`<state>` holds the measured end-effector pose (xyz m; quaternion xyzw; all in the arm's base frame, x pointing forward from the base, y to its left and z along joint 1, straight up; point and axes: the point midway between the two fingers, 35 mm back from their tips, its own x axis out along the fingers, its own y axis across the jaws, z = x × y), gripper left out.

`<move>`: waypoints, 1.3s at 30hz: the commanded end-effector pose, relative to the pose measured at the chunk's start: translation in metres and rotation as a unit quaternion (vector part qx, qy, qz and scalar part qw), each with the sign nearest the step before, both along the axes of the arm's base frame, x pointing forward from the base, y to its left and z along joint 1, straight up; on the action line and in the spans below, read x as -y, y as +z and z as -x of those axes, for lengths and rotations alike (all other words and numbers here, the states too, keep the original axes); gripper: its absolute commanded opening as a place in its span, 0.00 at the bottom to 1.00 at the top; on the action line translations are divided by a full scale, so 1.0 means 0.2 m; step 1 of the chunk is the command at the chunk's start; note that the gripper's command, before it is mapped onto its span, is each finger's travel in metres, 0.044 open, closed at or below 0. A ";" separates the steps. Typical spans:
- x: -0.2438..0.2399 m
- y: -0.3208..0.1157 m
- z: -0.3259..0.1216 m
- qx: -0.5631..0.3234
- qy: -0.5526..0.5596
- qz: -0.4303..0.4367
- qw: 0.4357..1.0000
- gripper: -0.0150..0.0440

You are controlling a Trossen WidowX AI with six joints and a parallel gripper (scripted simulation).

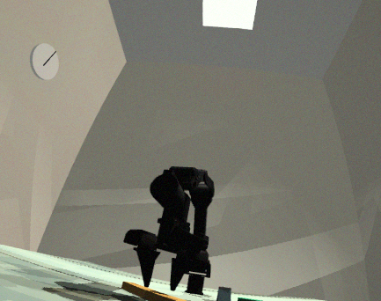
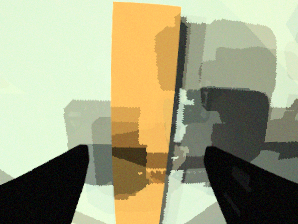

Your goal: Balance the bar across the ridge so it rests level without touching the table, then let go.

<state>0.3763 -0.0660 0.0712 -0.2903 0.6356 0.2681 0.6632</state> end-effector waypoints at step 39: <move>0.00 -0.07 0.01 -0.005 0.000 -0.001 1.000 0.31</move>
